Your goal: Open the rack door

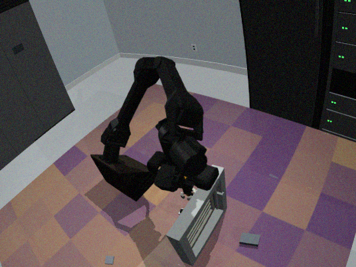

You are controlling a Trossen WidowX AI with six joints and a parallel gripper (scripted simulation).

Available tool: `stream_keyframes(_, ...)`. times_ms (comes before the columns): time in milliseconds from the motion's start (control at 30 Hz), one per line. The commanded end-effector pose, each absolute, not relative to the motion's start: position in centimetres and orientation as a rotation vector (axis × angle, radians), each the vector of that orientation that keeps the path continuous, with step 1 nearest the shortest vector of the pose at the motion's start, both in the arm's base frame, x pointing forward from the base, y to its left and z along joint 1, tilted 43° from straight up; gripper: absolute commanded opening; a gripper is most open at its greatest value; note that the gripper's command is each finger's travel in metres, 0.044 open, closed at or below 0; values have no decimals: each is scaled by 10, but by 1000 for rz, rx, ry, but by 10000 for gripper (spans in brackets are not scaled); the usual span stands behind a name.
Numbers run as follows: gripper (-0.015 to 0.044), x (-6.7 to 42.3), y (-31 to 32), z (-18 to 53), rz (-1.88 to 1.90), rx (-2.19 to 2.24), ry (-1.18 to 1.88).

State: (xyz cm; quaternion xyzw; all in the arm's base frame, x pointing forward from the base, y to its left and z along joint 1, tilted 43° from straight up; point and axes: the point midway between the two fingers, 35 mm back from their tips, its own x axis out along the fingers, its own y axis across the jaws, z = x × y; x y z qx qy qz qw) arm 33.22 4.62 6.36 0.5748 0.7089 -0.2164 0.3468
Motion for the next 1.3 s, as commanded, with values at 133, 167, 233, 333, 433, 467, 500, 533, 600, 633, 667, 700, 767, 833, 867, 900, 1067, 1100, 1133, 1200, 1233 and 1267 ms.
stream_keyframes(133,9,324,41,60,-423,1394,1840)
stream_keyframes(167,9,324,40,59,-406,1382,1840)
stream_keyframes(233,9,322,38,58,-372,1358,1838)
stream_keyframes(333,9,318,36,57,-322,1322,1836)
stream_keyframes(433,9,315,33,55,-272,1286,1832)
stream_keyframes(467,9,314,32,54,-257,1275,1831)
stream_keyframes(500,9,312,31,53,-242,1264,1829)
stream_keyframes(533,9,311,30,52,-226,1252,1828)
stream_keyframes(600,9,309,28,51,-196,1230,1824)
stream_keyframes(633,9,307,27,50,-181,1218,1823)
stream_keyframes(667,9,306,26,49,-166,1207,1821)
stream_keyframes(700,9,305,25,48,-150,1195,1819)
stream_keyframes(767,9,302,22,46,-121,1173,1815)
stream_keyframes(833,9,300,20,45,-93,1151,1811)
stream_keyframes(867,9,298,19,44,-80,1140,1809)
stream_keyframes(900,9,297,17,43,-66,1130,1806)
stream_keyframes(1067,9,291,11,37,2,1076,1794)
stream_keyframes(1100,9,290,9,36,15,1066,1792)
stream_keyframes(1133,9,289,8,35,28,1055,1789)
stream_keyframes(1200,9,286,5,33,53,1035,1784)
stream_keyframes(1233,9,285,4,32,65,1024,1781)
stream_keyframes(1267,9,284,2,31,78,1014,1778)
